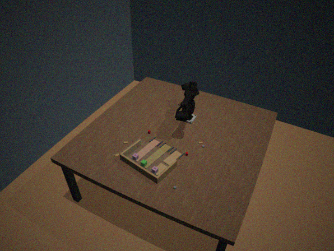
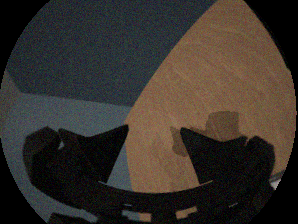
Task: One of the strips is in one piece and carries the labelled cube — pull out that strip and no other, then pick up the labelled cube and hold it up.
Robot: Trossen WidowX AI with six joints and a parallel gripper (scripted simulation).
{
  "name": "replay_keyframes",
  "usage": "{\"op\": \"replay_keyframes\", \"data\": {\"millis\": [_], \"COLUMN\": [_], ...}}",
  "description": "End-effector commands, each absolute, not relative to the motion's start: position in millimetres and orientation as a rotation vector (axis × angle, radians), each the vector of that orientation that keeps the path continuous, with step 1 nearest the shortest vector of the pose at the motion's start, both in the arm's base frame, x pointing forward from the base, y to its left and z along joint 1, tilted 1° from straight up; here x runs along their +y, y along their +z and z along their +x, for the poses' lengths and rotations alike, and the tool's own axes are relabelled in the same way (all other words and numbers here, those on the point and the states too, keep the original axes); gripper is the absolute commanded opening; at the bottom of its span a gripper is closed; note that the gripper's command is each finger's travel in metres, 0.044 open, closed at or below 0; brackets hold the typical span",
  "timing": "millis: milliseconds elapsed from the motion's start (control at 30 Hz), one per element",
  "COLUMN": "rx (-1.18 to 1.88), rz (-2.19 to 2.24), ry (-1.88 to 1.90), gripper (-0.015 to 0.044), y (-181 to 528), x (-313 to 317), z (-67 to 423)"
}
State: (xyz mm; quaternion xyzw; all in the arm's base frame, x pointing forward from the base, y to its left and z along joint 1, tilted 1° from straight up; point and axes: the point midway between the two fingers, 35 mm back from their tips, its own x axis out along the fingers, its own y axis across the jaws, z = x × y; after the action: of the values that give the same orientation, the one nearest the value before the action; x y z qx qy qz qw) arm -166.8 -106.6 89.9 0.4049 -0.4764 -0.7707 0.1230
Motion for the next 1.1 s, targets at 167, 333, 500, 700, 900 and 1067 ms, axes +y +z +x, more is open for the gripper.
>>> {"op": "replay_keyframes", "data": {"millis": [167, 333, 500, 700, 900, 1067], "rx": [-1.102, -0.801, -0.511, -0.235, 0.002, 0.167], "rz": [1.219, 1.216, 1.163, 1.080, 0.965, 0.849], "ry": [-2.155, -2.030, -1.905, -1.695, -1.456, -1.245], "gripper": [0.0400, 0.0400, 0.0400, 0.0400, 0.0400, 0.0400], "y": [101.8, 114.9, 128.1, 141.9, 155.3, 166.0], "x": [-139.7, -172.3, -197.9, -222.7, -235.2, -233.4], "z": [-146.8, -118.2, -86.9, -36.0, 24.9, 79.4]}}
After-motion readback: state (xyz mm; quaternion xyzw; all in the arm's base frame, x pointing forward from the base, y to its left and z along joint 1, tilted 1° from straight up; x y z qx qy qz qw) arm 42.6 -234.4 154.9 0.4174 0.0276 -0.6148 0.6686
